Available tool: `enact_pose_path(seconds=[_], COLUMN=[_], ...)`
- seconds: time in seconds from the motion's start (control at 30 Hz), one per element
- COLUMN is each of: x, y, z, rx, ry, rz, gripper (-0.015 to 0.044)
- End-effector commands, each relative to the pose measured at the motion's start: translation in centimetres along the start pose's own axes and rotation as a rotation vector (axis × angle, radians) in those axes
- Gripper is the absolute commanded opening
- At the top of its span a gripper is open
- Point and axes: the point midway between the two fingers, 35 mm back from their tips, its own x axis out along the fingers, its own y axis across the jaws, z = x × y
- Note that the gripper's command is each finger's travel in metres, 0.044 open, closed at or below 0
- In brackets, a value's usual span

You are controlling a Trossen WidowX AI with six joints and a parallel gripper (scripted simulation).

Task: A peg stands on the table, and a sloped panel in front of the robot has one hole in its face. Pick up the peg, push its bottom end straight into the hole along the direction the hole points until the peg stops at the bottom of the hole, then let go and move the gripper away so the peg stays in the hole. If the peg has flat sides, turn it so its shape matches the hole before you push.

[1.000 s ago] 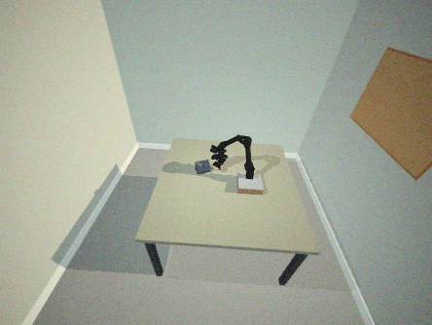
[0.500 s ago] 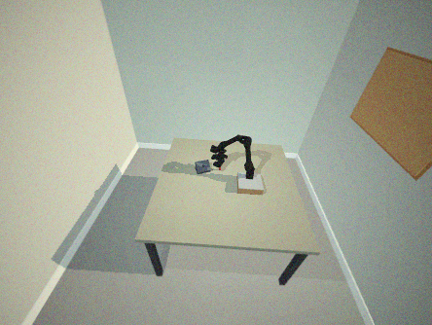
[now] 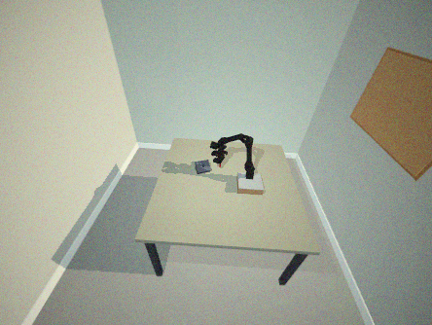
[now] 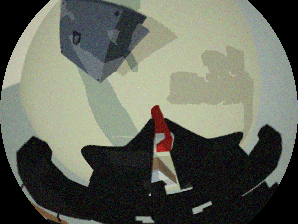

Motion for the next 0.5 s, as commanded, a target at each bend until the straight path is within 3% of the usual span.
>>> enact_pose_path(seconds=[0.0,0.47], x=[-2.0,-3.6], y=[0.0,0.5], z=[0.1,0.2], rx=[0.004,-0.069], ry=[-0.009,-0.013], rz=[-0.003,-0.021], gripper=[0.0,0.0])
